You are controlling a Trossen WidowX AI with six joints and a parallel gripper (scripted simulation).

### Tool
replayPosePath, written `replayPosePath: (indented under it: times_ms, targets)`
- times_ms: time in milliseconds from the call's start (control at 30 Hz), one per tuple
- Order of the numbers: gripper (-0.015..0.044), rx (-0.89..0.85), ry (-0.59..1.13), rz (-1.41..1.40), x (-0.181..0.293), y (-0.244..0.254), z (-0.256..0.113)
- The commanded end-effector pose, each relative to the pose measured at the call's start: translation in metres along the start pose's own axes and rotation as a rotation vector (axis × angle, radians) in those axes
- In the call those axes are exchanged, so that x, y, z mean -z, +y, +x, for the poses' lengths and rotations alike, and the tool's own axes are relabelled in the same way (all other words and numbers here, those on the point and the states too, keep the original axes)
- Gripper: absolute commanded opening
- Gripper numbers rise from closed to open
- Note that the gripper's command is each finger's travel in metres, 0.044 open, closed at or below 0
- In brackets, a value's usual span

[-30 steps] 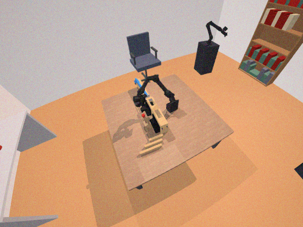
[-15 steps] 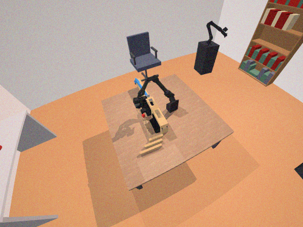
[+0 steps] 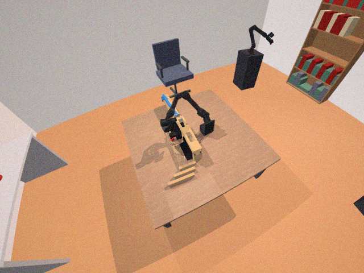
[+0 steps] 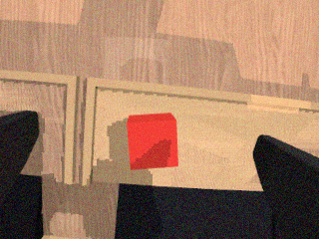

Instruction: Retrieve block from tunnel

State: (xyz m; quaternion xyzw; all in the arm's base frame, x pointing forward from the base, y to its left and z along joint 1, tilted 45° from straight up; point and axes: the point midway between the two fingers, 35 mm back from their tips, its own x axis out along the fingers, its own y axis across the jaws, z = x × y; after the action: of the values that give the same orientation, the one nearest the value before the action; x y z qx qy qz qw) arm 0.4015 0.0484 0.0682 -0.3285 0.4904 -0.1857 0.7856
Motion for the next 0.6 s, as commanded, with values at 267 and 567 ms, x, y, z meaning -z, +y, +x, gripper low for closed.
replayPosePath:
  times_ms: [267, 567]
  targets:
    - [0.044, -0.003, 0.003, -0.01, 0.007, 0.001, 0.019]
    - [0.044, -0.001, 0.002, -0.01, 0.012, 0.0, 0.033]
